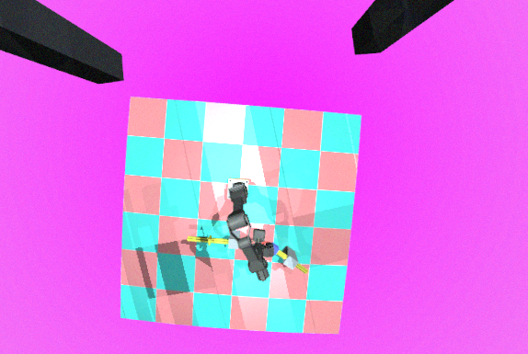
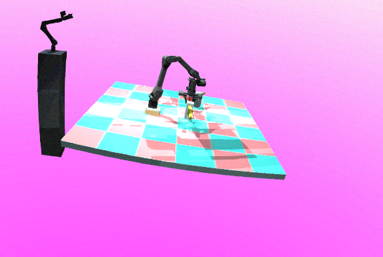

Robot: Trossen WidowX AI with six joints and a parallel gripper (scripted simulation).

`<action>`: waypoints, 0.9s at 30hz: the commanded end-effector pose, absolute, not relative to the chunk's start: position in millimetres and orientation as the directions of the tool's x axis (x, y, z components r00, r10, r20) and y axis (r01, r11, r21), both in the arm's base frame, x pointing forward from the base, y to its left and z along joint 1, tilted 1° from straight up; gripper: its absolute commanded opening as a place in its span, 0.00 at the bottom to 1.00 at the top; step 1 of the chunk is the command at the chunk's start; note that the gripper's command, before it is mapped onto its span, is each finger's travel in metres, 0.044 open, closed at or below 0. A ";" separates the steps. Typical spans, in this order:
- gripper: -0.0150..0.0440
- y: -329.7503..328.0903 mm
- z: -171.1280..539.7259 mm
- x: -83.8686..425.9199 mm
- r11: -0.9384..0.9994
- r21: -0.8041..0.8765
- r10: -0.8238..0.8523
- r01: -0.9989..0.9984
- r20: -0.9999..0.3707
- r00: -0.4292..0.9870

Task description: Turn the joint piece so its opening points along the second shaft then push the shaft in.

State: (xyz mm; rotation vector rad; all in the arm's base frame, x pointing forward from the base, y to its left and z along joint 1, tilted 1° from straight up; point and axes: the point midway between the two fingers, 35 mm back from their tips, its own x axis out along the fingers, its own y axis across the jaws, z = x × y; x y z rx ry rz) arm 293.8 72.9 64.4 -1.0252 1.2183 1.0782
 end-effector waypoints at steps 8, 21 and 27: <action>0.90 72.8 64.4 293.8 0.197 -0.023 0.071 -0.980 -0.997 0.037; 1.00 72.8 64.4 293.8 0.197 -0.023 0.071 -0.980 -0.997 0.037; 1.00 74.4 74.7 293.3 0.201 -0.015 -0.035 -0.980 -0.999 0.008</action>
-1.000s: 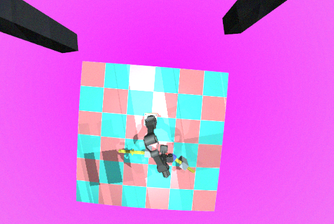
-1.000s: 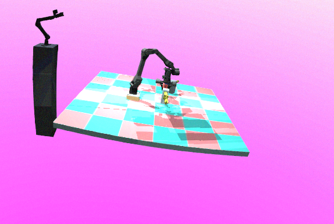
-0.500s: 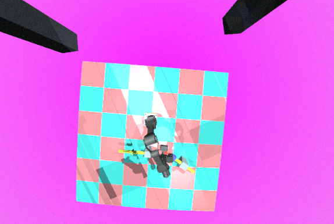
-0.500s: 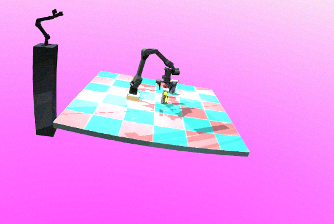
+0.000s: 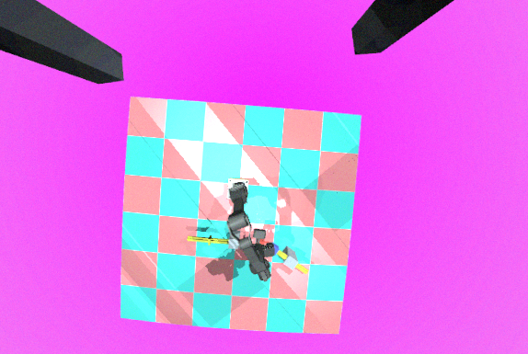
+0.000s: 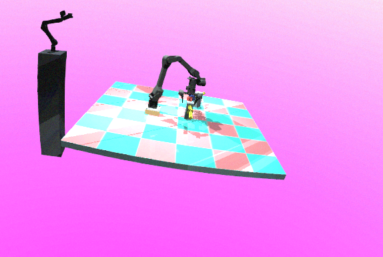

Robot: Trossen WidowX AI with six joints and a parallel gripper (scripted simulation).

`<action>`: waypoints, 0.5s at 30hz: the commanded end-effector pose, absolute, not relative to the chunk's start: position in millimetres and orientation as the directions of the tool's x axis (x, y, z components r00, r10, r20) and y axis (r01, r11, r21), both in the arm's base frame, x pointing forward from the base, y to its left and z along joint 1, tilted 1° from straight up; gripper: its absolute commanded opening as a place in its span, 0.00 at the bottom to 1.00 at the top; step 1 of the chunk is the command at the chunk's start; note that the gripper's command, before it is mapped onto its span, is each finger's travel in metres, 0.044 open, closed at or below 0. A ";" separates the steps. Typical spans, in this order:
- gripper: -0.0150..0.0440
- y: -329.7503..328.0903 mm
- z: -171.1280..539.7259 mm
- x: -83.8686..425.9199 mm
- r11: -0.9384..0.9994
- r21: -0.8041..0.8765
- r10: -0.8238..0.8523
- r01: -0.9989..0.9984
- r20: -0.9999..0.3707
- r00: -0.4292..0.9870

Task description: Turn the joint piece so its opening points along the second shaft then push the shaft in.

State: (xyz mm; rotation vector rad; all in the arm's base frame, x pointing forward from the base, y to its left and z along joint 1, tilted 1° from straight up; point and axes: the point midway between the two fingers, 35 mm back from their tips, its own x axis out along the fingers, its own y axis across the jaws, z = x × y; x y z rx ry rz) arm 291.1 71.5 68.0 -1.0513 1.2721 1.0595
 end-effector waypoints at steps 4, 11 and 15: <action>1.00 75.5 88.8 292.6 0.195 -0.024 -0.156 -0.981 -0.988 -0.007; 1.00 75.5 91.6 292.5 0.192 -0.029 -0.176 -0.981 -0.984 -0.005; 1.00 75.5 96.6 293.4 0.241 -0.038 -0.168 -0.970 -0.986 -0.004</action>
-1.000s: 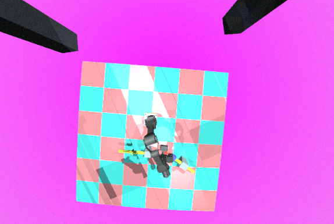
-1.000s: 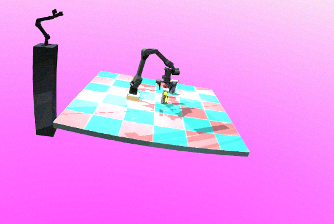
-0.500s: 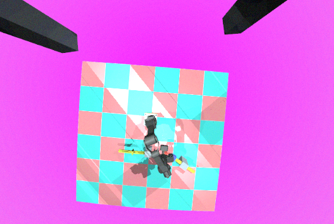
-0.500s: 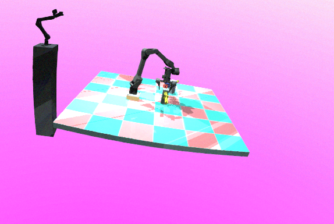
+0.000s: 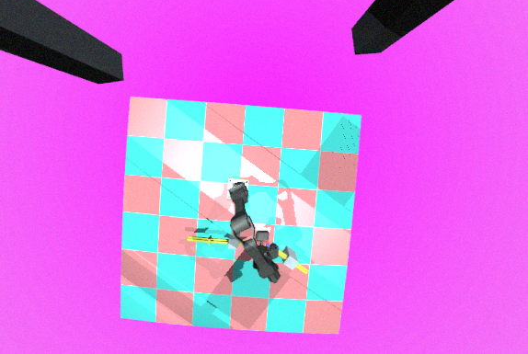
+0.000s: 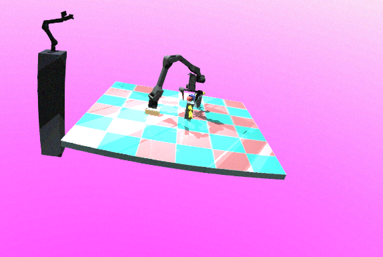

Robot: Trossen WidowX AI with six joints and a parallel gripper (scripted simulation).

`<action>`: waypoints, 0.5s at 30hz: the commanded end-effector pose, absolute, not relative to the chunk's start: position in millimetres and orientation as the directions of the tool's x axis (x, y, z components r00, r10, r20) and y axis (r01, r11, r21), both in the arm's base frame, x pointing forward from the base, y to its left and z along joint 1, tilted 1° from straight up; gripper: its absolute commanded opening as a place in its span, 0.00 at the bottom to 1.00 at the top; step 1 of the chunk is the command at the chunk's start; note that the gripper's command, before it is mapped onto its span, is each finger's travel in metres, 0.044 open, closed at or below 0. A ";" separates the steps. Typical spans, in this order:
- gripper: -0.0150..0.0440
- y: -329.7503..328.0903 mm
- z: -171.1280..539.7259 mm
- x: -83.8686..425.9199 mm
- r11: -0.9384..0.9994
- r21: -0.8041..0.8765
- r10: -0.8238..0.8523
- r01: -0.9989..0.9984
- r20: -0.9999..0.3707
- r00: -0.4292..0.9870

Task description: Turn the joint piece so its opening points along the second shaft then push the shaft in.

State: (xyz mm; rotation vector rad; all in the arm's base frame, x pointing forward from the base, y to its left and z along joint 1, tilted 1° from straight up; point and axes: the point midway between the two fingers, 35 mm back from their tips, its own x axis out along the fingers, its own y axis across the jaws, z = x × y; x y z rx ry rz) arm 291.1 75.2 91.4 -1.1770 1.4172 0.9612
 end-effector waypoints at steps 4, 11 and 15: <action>1.00 75.2 110.1 295.4 0.370 -0.056 -0.147 -0.927 -0.989 0.001; 1.00 74.1 134.1 297.3 0.579 -0.074 -0.111 -0.812 -0.994 0.011; 1.00 73.2 147.6 297.6 0.683 -0.076 -0.091 -0.727 -0.996 0.019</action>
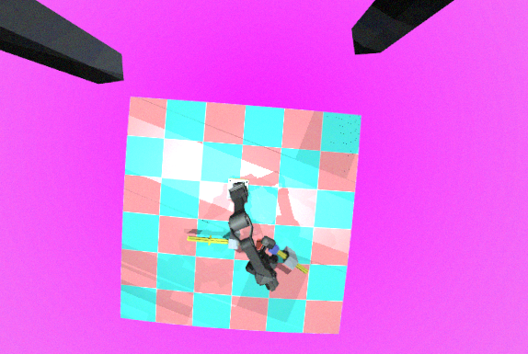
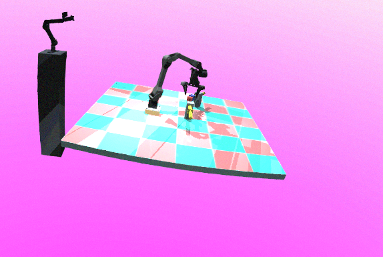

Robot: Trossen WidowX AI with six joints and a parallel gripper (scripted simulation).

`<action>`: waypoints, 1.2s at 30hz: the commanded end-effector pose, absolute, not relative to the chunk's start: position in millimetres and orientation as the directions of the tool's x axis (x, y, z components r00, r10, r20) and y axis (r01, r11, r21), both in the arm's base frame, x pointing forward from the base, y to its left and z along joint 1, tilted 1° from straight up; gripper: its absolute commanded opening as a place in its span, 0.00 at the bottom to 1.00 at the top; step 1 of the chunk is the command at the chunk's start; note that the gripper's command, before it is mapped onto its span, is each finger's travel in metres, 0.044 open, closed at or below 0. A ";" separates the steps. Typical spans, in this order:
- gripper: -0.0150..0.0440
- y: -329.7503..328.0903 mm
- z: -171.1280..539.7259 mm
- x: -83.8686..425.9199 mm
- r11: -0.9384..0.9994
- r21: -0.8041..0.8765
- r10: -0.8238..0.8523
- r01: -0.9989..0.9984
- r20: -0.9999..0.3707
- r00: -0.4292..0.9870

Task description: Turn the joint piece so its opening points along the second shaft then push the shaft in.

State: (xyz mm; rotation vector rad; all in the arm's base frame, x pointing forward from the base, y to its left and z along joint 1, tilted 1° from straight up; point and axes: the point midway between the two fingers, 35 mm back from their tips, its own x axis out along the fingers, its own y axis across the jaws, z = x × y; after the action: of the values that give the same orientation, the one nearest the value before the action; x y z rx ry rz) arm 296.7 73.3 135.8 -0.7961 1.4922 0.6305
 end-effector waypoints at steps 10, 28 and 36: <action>1.00 70.0 181.7 295.3 0.886 -0.055 -0.042 -0.460 -0.998 0.039; 1.00 65.3 224.9 285.3 0.998 0.018 0.022 -0.053 -0.998 0.062; 0.82 52.3 220.2 288.6 1.000 0.016 0.015 0.012 -0.998 0.057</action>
State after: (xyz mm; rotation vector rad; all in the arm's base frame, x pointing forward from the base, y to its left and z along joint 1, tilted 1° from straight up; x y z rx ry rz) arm 286.4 61.2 223.2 -0.0232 1.5091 0.0463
